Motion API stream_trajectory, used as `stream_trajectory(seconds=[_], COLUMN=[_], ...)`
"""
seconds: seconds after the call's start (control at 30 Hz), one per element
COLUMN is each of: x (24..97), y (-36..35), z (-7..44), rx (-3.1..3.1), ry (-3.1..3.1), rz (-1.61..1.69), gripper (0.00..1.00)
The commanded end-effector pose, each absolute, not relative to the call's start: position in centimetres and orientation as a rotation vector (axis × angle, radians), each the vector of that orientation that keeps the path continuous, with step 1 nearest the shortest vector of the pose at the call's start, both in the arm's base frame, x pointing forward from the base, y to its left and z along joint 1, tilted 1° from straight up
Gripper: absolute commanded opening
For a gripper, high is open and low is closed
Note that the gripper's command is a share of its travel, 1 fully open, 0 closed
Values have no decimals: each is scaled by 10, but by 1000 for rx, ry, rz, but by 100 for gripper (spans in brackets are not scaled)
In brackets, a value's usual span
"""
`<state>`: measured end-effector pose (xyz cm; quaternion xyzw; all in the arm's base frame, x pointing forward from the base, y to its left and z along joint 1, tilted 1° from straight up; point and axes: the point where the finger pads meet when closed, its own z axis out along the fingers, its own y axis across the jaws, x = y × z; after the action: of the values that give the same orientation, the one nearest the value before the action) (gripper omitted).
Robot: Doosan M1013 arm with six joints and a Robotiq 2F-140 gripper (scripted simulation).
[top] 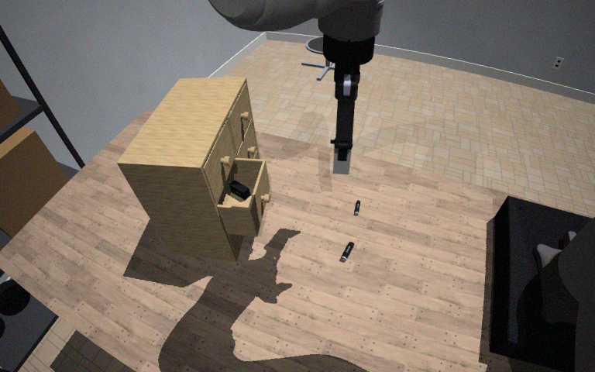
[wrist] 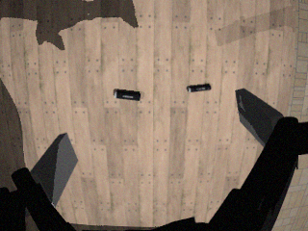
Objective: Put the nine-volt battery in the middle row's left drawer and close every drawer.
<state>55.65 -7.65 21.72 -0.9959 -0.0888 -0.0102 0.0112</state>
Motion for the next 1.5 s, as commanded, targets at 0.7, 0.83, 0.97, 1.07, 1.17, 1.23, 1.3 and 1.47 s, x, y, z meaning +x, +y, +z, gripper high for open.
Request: stream_trajectory(seconds=[0.7, 0.83, 0.97, 1.07, 1.17, 1.23, 1.3, 1.47], x=[459, 460, 462, 465, 469, 470, 472, 482], y=[-62, -62, -62, -61, -61, -60, -60, -58], z=[206, 205, 203, 200, 197, 195, 194, 184], rx=[-3109, -3108, -3105, -3100, -3092, -3089, -3085, -3055], ry=[-272, -272, -271, -271, -269, -269, -268, -264], rz=[-23, -40, -81, -131, -201, -228, -258, -437], gripper=[100, 100, 100, 100, 100, 100, 100, 100])
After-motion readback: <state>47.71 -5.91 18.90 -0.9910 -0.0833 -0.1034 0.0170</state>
